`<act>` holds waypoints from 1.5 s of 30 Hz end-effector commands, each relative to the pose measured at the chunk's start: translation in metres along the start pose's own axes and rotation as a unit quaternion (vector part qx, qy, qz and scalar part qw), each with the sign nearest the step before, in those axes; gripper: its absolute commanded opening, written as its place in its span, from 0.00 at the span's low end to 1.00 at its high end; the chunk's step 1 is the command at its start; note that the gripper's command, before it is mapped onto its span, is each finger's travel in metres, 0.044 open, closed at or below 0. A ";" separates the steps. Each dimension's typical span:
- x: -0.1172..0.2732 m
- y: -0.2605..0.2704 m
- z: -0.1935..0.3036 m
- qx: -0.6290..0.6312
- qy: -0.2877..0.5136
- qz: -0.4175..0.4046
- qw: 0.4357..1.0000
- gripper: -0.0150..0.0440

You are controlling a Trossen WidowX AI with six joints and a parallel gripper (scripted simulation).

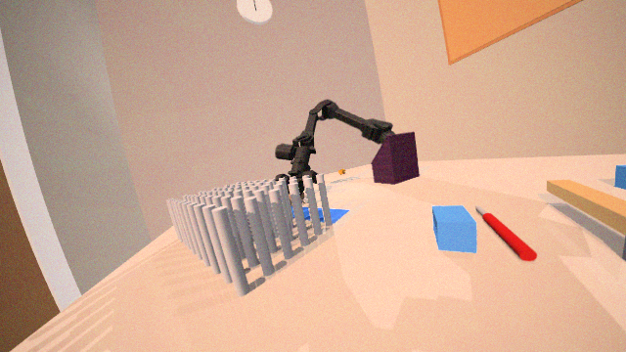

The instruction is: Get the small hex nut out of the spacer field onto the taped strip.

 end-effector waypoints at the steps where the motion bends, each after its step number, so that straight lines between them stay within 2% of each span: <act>1: 0.002 0.000 -0.003 0.002 0.001 0.002 1.000 0.25; 45: 0.021 0.007 -0.029 0.003 0.001 0.002 1.000 0.25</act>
Point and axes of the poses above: the point midway between the two fingers, 35 mm back from their tips, its own x axis back along the fingers, its own y axis across the jaws, z = x × y, the point moved 2 cm from there along x, back along the fingers, and after that the axes turned 15 degrees about -x, right-handed, at the moved point
